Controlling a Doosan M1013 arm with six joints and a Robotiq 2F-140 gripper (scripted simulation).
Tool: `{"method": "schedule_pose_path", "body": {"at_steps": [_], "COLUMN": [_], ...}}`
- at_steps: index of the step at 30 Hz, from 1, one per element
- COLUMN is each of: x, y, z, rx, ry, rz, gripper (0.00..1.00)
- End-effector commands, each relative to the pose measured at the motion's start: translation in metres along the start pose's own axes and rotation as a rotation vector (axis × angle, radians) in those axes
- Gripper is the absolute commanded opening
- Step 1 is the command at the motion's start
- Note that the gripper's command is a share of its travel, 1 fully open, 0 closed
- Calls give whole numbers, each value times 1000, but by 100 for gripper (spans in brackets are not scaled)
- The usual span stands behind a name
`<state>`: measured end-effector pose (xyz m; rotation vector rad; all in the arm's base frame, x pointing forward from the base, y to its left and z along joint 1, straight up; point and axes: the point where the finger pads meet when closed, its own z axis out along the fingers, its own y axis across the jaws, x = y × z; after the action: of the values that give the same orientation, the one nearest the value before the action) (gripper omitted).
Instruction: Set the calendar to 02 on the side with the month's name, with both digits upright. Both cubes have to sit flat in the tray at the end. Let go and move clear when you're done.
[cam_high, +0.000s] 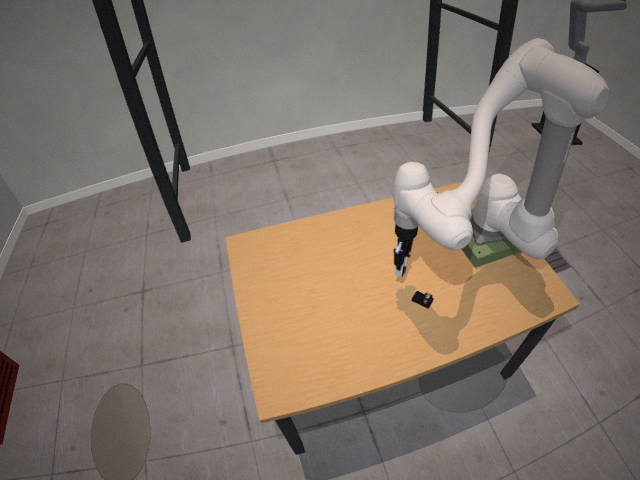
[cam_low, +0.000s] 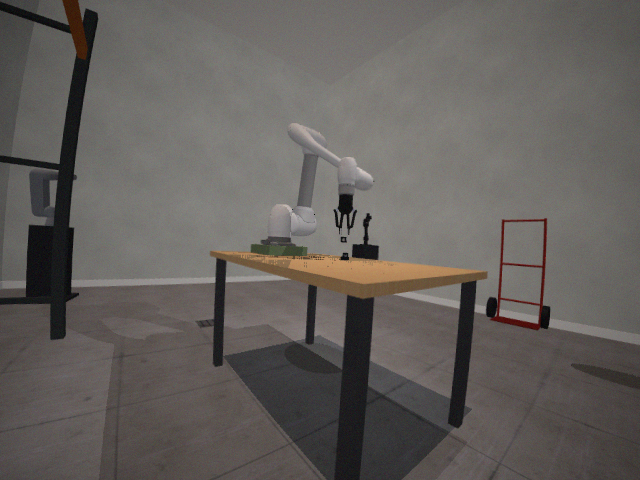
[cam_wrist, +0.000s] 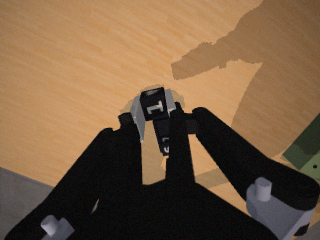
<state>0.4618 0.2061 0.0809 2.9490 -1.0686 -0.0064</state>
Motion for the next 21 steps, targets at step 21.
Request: {"method": "schedule_pose_path", "body": {"at_steps": [21], "x": [-90], "y": [-1], "z": [-11], "rx": [0], "ry": [0], "rz": [9], "gripper": [24]}}
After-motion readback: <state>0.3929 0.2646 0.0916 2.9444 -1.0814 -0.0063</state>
